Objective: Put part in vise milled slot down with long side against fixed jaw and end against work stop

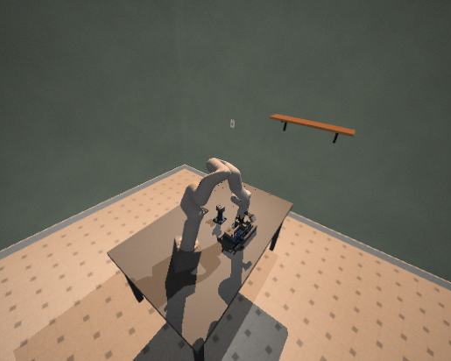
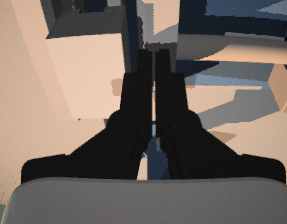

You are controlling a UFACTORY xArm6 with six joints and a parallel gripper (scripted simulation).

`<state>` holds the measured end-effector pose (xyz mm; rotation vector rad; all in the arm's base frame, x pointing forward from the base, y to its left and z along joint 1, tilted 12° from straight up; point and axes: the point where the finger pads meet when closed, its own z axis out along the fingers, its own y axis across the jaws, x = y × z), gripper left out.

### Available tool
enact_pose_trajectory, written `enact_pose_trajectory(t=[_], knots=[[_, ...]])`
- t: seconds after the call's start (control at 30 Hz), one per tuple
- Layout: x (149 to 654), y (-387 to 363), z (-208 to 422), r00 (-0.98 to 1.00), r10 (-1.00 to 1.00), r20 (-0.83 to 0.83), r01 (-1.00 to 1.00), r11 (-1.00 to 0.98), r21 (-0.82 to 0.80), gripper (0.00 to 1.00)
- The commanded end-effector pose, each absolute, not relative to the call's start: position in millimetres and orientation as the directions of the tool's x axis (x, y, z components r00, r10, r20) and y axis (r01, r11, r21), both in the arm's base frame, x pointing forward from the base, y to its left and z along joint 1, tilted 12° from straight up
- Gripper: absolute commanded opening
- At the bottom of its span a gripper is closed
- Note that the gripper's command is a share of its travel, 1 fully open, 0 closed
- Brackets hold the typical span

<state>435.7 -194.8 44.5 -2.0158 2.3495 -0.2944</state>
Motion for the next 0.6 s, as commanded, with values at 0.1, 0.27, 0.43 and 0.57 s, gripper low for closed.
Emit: enact_pose_trajectory(t=[0.1, 0.27, 0.43, 0.57], knots=[[441.2, -195.9, 48.1, -0.159, -0.982, 0.101, -0.975, 0.14, -0.175, 0.0], [442.6, -196.1, 48.3, -0.159, -0.982, 0.101, -0.975, 0.14, -0.175, 0.0], [443.7, -196.3, 48.5, -0.159, -0.982, 0.101, -0.975, 0.14, -0.175, 0.0], [444.1, -196.3, 48.6, -0.159, -0.982, 0.101, -0.975, 0.14, -0.175, 0.0]])
